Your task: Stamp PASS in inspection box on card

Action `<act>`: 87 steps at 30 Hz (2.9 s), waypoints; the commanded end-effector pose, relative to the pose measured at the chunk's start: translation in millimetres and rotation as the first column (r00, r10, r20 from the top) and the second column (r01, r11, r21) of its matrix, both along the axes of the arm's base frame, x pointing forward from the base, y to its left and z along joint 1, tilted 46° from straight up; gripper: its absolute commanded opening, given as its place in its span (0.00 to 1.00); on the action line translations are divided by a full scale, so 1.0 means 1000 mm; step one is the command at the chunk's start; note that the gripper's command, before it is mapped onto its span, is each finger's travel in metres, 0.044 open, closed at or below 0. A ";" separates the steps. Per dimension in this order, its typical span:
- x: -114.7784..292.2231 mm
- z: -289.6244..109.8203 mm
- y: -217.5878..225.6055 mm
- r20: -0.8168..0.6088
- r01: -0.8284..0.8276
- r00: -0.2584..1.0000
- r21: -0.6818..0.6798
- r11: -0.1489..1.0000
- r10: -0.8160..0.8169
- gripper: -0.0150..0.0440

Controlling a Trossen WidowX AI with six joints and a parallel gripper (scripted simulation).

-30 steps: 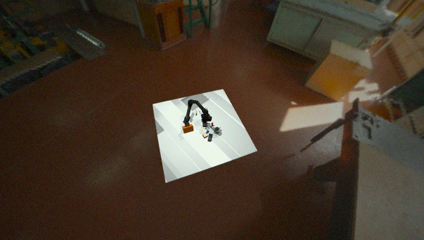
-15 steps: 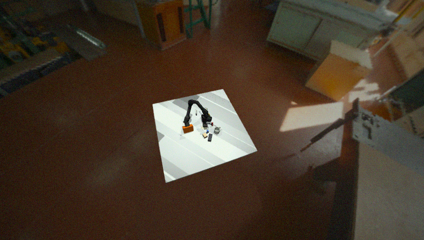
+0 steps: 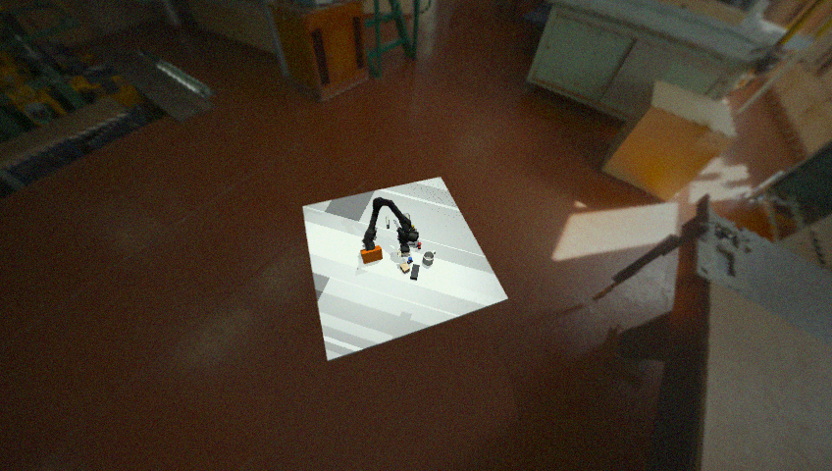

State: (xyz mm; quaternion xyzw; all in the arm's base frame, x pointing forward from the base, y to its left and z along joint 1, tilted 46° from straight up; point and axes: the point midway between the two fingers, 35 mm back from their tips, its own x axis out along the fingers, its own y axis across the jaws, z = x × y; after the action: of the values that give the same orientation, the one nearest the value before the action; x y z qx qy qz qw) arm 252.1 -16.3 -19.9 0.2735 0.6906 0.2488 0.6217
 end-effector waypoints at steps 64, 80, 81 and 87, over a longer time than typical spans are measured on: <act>-0.007 -0.032 0.034 -0.004 0.012 1.000 0.009 1.000 -0.012 0.25; -0.008 -0.034 0.036 -0.004 0.012 1.000 0.009 1.000 -0.012 0.25; -0.008 -0.034 0.036 -0.004 0.012 1.000 0.009 1.000 -0.012 0.25; -0.008 -0.035 0.037 -0.004 0.012 1.000 0.009 1.000 -0.012 0.25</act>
State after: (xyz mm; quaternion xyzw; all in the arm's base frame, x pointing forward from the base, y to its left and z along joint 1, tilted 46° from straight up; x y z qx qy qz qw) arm 244.6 19.6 -53.6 0.2778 0.6888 0.2483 0.6219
